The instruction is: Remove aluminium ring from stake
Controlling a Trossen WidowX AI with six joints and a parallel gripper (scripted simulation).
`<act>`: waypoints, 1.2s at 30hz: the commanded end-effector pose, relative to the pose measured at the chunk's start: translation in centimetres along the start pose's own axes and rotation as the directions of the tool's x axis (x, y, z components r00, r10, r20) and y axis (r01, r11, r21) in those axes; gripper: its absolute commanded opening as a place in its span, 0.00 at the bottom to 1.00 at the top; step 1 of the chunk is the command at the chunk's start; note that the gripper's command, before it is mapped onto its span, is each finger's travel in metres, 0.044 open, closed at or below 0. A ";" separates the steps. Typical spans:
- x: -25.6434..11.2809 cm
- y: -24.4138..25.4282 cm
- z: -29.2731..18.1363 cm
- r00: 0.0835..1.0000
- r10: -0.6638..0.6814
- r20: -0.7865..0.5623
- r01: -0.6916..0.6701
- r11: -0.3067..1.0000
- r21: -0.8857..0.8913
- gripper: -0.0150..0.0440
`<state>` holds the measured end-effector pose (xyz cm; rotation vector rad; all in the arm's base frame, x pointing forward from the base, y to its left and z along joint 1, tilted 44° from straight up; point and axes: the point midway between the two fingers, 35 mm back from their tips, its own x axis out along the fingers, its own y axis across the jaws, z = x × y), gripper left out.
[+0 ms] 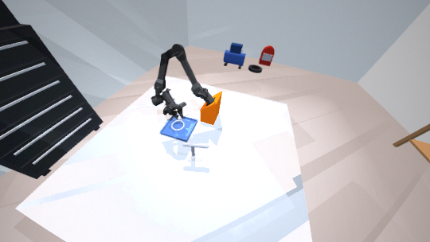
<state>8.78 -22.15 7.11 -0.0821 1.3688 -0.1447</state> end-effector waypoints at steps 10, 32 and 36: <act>-0.1 0.0 0.1 1.000 -0.002 0.001 0.002 1.000 0.000 0.79; -7.6 5.6 2.3 1.000 -0.003 0.010 0.003 1.000 -0.005 1.00; -7.6 5.6 2.3 1.000 -0.003 0.010 0.003 1.000 -0.005 1.00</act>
